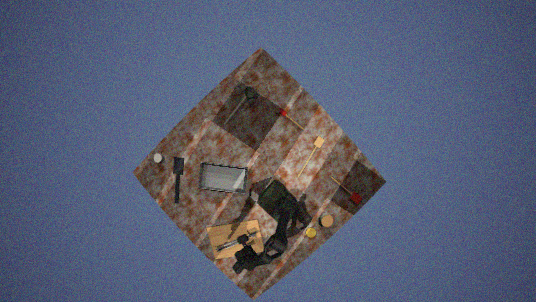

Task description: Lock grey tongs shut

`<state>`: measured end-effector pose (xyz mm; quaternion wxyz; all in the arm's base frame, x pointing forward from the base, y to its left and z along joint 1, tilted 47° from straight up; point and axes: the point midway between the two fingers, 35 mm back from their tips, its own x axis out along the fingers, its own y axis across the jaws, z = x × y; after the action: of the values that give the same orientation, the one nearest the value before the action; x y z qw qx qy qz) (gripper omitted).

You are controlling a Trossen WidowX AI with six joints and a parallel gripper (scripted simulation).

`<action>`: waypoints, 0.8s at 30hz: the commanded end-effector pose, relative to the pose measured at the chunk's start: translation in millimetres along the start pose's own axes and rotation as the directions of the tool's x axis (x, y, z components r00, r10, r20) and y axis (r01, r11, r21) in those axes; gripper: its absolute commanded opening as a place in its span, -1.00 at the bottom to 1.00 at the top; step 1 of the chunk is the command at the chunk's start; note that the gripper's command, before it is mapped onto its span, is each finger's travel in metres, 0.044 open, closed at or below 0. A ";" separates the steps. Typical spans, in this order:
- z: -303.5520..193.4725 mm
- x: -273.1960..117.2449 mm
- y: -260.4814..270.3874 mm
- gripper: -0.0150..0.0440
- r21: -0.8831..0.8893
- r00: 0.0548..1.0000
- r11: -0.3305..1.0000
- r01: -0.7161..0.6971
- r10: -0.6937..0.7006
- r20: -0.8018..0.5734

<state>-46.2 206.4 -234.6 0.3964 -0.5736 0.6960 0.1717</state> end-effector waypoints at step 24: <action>-78.1 -111.0 19.8 1.00 -0.007 0.999 1.000 0.020 -0.021 -0.045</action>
<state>-90.5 232.3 -107.4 0.3824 -0.5809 0.7007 0.1590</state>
